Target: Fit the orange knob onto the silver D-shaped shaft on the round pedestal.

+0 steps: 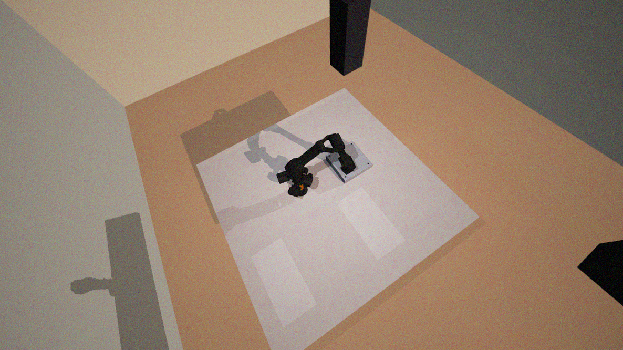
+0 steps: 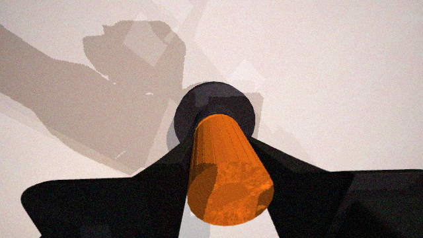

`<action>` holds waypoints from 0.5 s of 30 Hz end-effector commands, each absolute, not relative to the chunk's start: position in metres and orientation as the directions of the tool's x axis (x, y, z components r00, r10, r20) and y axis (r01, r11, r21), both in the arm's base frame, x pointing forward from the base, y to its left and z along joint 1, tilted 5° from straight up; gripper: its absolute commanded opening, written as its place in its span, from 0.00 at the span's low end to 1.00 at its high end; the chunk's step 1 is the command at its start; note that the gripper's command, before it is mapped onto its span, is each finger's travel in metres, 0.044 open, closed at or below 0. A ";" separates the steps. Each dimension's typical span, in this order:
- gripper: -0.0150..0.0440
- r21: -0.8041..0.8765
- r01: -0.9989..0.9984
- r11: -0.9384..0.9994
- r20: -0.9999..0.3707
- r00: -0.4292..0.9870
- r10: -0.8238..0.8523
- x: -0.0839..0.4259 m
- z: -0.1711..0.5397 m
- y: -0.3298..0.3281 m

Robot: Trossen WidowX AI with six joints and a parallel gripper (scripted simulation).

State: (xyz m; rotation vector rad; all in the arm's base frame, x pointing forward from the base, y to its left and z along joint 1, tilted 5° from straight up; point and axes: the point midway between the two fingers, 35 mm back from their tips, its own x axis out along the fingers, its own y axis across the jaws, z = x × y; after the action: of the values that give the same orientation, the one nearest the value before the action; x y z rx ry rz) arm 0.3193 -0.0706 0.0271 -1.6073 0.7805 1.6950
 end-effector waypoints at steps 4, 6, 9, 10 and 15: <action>0.48 -0.022 -0.800 -0.599 -0.998 -0.021 0.064 0.319 0.027 -0.071; 0.57 -0.022 -0.800 -0.599 -0.998 -0.021 0.064 0.319 0.027 -0.071; 0.70 -0.022 -0.800 -0.599 -0.998 -0.021 0.064 0.319 0.027 -0.071; 0.74 -0.022 -0.800 -0.599 -0.998 -0.021 0.064 0.319 0.027 -0.071; 0.97 -0.022 -0.800 -0.599 -0.998 -0.021 0.064 0.319 0.027 -0.071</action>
State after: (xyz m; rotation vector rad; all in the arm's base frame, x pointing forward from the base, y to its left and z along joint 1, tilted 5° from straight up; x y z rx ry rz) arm 0.3193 -0.0707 0.0272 -1.6075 0.7811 1.6949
